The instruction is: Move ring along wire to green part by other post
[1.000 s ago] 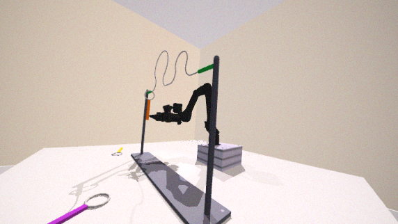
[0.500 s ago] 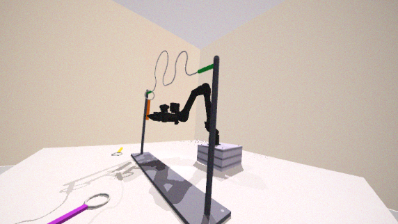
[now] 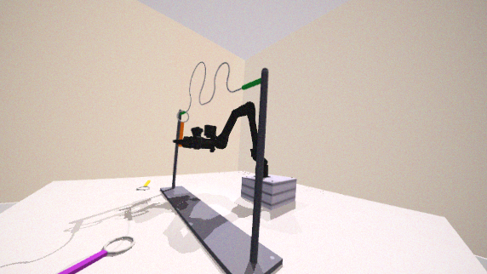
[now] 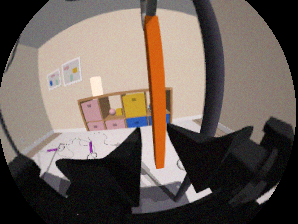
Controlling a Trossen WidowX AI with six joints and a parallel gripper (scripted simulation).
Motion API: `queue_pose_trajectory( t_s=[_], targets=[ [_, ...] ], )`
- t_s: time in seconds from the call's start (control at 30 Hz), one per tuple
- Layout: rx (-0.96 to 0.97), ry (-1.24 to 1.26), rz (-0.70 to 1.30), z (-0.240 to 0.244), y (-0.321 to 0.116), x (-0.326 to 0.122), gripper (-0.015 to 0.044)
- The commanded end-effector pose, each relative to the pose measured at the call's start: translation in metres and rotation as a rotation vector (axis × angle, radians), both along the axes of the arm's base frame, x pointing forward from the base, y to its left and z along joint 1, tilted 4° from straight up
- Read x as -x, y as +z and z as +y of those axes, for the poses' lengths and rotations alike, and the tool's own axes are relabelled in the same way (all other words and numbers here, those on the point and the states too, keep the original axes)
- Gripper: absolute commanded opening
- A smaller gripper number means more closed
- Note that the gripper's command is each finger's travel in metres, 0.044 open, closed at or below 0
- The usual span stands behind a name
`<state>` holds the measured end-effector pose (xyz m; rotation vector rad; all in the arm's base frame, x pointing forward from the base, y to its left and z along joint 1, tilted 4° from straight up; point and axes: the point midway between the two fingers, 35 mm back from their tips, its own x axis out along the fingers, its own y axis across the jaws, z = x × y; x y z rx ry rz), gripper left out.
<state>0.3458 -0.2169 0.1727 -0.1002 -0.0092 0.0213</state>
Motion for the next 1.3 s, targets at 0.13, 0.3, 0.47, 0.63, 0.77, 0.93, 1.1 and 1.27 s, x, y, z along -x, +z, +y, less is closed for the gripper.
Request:
queue_pose_trajectory(
  t_s=[0.13,0.3,0.47,0.63,0.77,0.93,1.1,1.27],
  targets=[
    [-0.008,0.0,0.001,0.001,-0.0006,-0.0072,0.016],
    [-0.008,0.0,0.001,0.001,-0.0006,-0.0072,0.016],
    [-0.008,0.0,0.001,0.001,-0.0006,-0.0072,0.016],
    [-0.001,0.003,0.0,0.0014,-0.0003,-0.0069,0.0107],
    [-0.001,0.003,0.0,0.0014,-0.0003,-0.0069,0.0003],
    [-0.001,0.003,0.0,0.0014,-0.0003,-0.0069,-0.0129],
    [-0.001,0.003,0.0,0.0014,-0.0003,-0.0069,-0.015],
    [-0.002,0.002,0.0,0.002,0.004,-0.007,-0.015]
  ],
)
